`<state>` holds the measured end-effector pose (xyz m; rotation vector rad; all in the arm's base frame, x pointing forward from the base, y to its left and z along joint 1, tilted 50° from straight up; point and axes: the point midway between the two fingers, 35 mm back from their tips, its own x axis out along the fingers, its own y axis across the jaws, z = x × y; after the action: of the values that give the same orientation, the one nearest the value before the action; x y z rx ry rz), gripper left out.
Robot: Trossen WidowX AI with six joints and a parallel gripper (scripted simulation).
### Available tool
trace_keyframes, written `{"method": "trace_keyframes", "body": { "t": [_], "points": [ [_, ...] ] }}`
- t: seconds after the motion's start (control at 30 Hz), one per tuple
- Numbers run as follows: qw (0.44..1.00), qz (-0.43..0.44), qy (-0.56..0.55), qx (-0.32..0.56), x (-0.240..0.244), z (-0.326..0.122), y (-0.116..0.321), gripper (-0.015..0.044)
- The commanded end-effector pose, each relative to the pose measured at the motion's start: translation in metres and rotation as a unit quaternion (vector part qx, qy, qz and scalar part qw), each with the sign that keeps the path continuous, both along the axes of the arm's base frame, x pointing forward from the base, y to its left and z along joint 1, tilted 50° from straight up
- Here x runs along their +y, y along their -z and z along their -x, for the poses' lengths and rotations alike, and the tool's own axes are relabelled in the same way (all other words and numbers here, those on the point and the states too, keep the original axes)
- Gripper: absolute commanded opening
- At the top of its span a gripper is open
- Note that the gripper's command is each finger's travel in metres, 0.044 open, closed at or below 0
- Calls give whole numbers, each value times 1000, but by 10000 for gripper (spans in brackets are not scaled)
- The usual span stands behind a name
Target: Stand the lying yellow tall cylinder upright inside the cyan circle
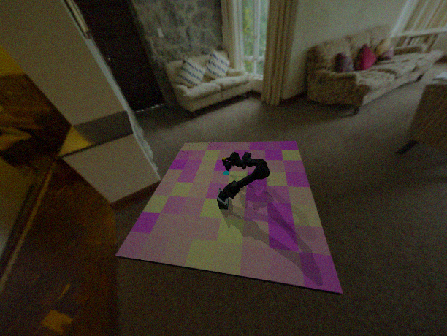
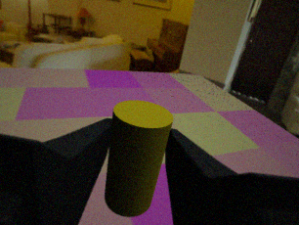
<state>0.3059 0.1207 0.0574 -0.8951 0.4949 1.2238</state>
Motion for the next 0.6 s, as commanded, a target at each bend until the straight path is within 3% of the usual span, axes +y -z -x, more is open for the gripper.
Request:
{"method": "trace_keyframes", "body": {
  "t": [0.0,0.57],
  "points": [
    [1000,-4,-5,-4,1,0,-2,105],
    [1000,2,-3,-3,-20,-7,17,105]
  ]
}}
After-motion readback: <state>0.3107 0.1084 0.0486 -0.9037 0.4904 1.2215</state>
